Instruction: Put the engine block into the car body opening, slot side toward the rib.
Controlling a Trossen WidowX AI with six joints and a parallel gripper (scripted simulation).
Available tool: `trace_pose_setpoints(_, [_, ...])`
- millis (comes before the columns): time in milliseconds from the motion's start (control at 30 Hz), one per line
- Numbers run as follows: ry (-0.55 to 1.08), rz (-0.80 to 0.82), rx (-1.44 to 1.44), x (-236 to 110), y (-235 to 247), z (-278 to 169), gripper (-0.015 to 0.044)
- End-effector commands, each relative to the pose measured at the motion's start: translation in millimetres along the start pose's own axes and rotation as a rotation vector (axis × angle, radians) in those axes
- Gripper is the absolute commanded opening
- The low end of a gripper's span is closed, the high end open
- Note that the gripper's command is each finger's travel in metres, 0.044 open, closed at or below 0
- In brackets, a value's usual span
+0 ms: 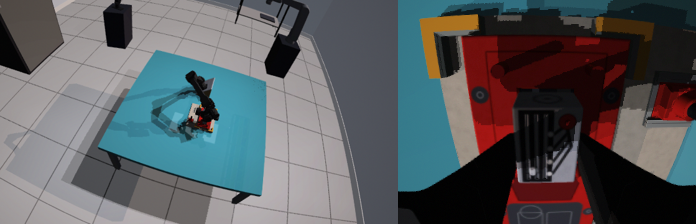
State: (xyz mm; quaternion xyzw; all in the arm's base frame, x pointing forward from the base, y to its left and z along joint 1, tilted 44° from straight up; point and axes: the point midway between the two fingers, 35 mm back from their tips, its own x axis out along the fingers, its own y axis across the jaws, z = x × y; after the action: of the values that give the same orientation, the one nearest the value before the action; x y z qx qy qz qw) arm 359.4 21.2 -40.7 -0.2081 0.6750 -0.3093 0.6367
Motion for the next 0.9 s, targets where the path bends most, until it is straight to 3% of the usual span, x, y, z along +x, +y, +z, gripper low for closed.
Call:
trace_pose_setpoints(0, [-0.003, -0.002, -0.003, 0.7, -0.1, 0.2, 0.0160])
trace_pose_setpoints(867, [-0.003, -0.002, -0.003, 2.9, -0.3, 0.2, 0.0160])
